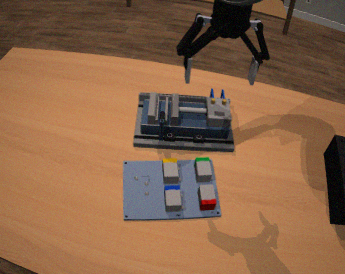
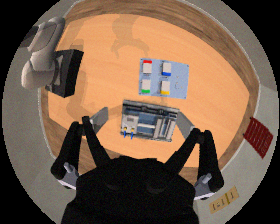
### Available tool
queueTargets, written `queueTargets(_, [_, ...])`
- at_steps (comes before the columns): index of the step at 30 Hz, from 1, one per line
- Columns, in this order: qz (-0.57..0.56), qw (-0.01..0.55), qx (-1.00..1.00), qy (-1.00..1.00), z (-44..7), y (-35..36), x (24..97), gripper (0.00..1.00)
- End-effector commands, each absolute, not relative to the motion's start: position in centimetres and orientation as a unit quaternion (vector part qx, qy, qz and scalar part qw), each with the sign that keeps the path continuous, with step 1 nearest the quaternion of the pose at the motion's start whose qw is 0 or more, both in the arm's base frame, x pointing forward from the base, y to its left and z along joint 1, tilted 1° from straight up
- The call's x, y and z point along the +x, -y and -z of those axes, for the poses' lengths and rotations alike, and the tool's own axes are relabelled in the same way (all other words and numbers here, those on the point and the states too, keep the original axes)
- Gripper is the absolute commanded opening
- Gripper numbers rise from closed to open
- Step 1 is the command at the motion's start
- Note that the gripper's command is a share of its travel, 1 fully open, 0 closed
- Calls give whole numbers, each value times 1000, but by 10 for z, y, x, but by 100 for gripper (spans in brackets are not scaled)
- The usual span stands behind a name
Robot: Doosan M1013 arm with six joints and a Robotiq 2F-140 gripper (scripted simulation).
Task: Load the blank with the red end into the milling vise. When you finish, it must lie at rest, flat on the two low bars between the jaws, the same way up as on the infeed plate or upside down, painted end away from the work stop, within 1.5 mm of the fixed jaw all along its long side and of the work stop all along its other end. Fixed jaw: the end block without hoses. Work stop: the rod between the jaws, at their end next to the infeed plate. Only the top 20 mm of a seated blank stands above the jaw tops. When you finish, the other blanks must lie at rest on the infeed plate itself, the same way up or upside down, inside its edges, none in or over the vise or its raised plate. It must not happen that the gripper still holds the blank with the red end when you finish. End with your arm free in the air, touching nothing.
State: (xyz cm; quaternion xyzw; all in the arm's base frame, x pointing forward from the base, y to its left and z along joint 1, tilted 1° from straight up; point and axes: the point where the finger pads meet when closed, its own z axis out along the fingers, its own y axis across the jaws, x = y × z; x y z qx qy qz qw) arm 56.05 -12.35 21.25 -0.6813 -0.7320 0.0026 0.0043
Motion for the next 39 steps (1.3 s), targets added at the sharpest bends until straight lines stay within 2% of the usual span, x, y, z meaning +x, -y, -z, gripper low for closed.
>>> queueTargets(1, [-2,4,-681,732,-213,113,566,100])
queueTargets(39, [-2,4,-681,732,-215,22,617,100])
